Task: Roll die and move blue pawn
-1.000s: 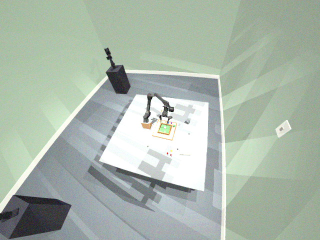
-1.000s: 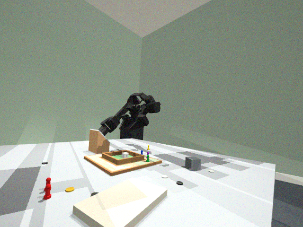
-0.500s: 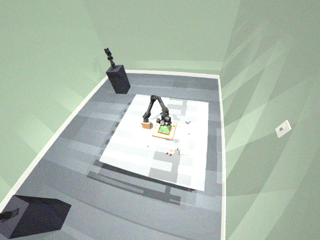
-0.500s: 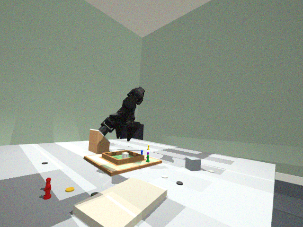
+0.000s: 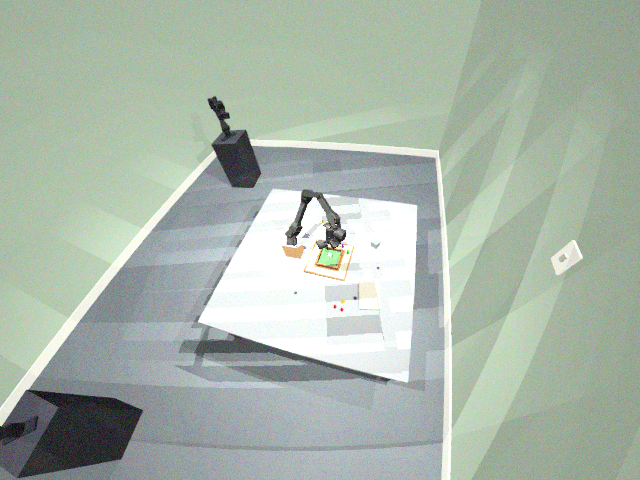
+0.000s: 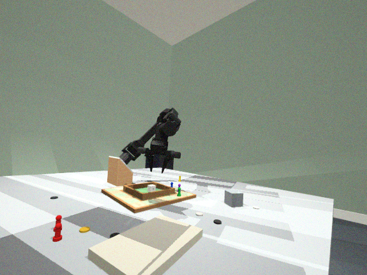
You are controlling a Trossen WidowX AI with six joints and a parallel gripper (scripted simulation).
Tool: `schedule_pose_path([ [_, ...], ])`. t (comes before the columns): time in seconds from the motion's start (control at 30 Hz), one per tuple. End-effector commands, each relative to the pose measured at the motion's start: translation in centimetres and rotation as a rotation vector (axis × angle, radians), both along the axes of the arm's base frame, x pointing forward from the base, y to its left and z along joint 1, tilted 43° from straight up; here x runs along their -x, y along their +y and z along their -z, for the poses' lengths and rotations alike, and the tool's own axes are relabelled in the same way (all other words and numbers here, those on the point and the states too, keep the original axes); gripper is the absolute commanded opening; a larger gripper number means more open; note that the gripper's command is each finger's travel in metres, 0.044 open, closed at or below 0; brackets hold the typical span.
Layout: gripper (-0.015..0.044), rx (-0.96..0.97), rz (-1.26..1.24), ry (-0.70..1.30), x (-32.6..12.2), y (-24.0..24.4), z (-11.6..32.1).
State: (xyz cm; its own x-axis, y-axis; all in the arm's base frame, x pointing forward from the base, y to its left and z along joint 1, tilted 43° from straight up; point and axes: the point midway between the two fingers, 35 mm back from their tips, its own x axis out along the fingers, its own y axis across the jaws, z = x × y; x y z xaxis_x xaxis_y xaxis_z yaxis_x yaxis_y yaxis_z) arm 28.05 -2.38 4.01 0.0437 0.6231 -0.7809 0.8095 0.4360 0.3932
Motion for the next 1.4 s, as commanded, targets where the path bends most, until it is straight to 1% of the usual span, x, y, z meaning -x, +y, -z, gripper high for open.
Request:
schedule_pose_path([
  [0.0, 0.0200, 0.015, -0.655, -0.590, -1.7, 4.4, -2.8],
  [0.1, 0.0200, 0.019, -0.898, -0.812, -2.0, 6.1, -3.7],
  [0.17, 0.0200, 0.020, -0.953, -0.863, -2.1, 6.5, -4.0],
  [0.9, 0.0200, 0.020, -0.953, -0.863, -2.3, 6.6, -4.1],
  [1.03, 0.0200, 0.020, -0.953, -0.864, -2.4, 7.6, -3.1],
  [1.37, 0.0200, 0.020, -0.953, -0.864, -2.6, 8.3, -2.3],
])
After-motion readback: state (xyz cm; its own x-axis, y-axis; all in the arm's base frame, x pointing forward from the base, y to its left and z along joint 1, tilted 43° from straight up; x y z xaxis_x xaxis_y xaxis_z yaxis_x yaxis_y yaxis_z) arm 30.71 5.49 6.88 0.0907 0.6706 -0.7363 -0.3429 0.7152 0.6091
